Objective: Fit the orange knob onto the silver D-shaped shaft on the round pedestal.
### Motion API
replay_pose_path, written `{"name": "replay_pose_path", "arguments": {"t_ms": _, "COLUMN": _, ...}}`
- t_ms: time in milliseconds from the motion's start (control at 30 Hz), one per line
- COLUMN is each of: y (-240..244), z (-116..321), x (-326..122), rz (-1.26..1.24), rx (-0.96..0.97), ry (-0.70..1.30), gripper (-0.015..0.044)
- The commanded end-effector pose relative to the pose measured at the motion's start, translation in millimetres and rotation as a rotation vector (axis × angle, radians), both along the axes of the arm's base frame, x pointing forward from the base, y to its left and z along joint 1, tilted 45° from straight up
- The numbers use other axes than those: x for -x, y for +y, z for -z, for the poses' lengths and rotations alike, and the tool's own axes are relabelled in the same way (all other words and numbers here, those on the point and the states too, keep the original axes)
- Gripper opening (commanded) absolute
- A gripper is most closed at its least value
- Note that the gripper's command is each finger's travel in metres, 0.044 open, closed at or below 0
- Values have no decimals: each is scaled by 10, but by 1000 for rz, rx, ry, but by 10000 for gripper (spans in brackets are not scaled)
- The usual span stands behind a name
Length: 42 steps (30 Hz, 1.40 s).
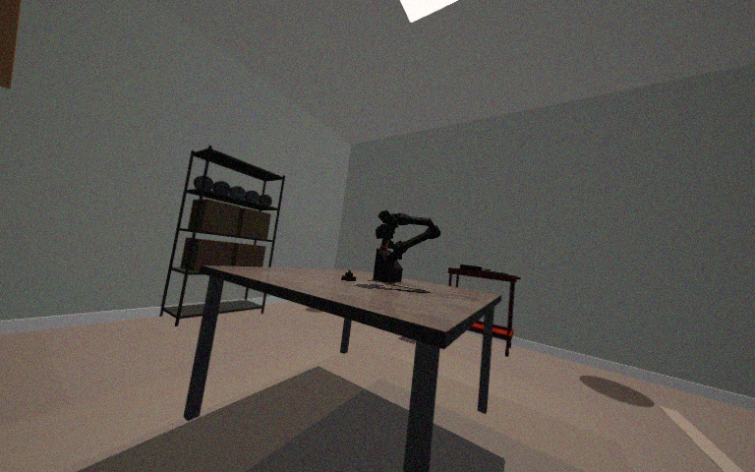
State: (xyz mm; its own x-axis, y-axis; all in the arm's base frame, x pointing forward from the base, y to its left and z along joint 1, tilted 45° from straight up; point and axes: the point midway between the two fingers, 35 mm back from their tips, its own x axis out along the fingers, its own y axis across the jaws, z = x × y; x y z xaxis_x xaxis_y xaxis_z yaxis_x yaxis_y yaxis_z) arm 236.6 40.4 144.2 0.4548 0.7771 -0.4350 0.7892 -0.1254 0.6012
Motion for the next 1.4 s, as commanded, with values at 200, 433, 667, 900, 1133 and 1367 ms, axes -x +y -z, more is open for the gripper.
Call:
{"name": "replay_pose_path", "arguments": {"t_ms": 200, "y": -141, "z": -134, "x": -25, "rz": 141, "rx": -88, "ry": -121, "gripper": 0}}
{"name": "replay_pose_path", "arguments": {"t_ms": 433, "y": -205, "z": -203, "x": -36, "rz": 208, "rx": -131, "ry": -184, "gripper": 0}}
{"name": "replay_pose_path", "arguments": {"t_ms": 667, "y": -210, "z": -205, "x": -35, "rz": 222, "rx": -139, "ry": -197, "gripper": 0}}
{"name": "replay_pose_path", "arguments": {"t_ms": 900, "y": -206, "z": -186, "x": -31, "rz": 260, "rx": -159, "ry": -229, "gripper": 0}}
{"name": "replay_pose_path", "arguments": {"t_ms": 1133, "y": -199, "z": -193, "x": -28, "rz": 261, "rx": -165, "ry": -238, "gripper": 0}}
{"name": "replay_pose_path", "arguments": {"t_ms": 1367, "y": -199, "z": -193, "x": -28, "rz": 261, "rx": -165, "ry": -238, "gripper": 0}}
